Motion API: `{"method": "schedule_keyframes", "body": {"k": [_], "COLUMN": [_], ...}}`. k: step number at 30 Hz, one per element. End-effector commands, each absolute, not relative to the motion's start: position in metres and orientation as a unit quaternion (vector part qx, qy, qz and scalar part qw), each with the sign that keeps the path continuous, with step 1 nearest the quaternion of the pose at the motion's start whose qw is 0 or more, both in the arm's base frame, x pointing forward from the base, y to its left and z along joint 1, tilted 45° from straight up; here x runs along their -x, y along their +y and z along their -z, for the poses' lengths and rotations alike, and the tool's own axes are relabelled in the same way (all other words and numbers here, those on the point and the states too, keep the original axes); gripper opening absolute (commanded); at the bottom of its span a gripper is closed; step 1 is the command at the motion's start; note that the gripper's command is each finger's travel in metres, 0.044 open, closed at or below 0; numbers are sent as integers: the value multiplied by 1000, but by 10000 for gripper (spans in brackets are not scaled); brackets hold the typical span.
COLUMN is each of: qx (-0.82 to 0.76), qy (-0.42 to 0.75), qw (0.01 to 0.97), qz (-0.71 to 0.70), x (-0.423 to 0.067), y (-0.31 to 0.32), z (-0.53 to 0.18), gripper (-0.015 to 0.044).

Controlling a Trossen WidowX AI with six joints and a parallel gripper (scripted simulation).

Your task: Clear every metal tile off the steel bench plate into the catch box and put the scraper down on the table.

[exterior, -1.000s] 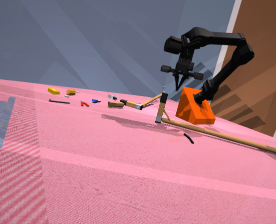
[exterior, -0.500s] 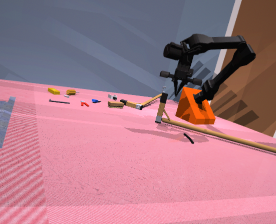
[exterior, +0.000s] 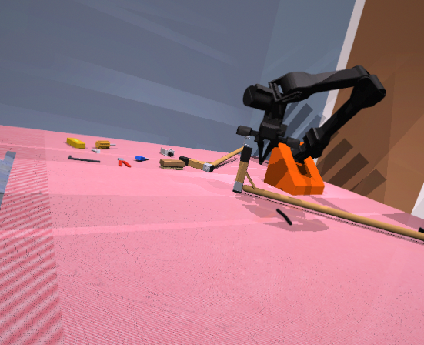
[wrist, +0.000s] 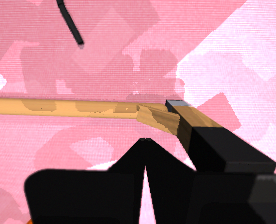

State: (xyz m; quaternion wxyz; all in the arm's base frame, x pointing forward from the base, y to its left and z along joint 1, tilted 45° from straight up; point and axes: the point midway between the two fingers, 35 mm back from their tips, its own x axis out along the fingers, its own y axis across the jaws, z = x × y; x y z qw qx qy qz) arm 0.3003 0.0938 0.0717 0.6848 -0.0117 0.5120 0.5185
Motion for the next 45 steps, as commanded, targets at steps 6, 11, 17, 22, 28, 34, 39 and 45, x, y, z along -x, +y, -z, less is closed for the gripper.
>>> {"method": "schedule_keyframes", "body": {"k": [6, 11, 17, 22, 28, 34, 39, 45], "qx": [5, 5, 5, 6, 6, 6, 6, 6], "qy": [513, 513, 513, 513, 513, 513, 513, 513], "qw": [682, 682, 682, 682, 683, 683, 683, 683], "qz": [-521, -521, -520, -520, -520, -520, -520, -520], "x": [-294, -295, -300, -304, -308, -313, -316, -321], "y": [111, 111, 109, 107, 105, 103, 100, 98], "z": [-55, -54, -52, -50, -47, -45, -42, -40], "gripper": [0, 0, 0, 0, 0, 0, 0, 0]}}
